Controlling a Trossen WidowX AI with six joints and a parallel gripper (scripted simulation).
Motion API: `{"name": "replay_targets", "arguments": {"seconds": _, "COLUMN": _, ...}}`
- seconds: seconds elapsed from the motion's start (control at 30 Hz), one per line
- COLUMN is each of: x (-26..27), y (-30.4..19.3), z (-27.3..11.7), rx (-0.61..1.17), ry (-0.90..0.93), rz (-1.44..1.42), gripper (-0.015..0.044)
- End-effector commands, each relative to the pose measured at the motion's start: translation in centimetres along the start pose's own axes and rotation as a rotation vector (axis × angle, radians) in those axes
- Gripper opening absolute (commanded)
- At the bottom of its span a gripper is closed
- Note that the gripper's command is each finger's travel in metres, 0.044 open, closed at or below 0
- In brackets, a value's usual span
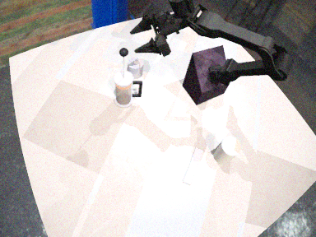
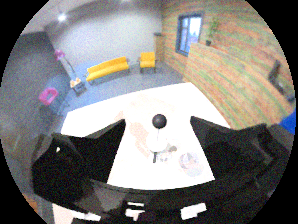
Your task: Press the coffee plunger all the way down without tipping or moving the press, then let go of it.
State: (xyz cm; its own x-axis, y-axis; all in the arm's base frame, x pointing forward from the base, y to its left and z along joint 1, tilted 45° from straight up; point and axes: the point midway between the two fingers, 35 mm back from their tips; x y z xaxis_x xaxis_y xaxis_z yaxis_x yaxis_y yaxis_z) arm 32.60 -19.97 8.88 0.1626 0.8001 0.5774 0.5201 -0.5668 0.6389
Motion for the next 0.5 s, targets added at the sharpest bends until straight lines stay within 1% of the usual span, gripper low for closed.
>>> {"name": "replay_targets", "arguments": {"seconds": 0.0, "x": -0.1, "y": -2.4, "z": 1.0, "rx": 0.012, "ry": -0.007, "rz": 0.024, "gripper": 0.0440}}
{"name": "replay_targets", "arguments": {"seconds": 0.2, "x": -0.1, "y": -2.2, "z": 1.2, "rx": 0.012, "ry": -0.008, "rz": 0.024, "gripper": 0.0440}}
{"name": "replay_targets", "arguments": {"seconds": 0.47, "x": -0.2, "y": -2.2, "z": 2.3, "rx": 0.013, "ry": -0.009, "rz": 0.024, "gripper": 0.0440}}
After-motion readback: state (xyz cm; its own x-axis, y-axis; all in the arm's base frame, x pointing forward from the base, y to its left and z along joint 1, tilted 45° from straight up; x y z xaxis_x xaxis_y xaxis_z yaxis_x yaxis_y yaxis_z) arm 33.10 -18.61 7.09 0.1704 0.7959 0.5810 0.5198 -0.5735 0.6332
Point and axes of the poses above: the point midway between the two fingers, 35 mm back from their tips, its own z axis out along the fingers, its own x axis across the jaws, y = z × x, and after that the axes turned 8 degrees about -z, right-handed
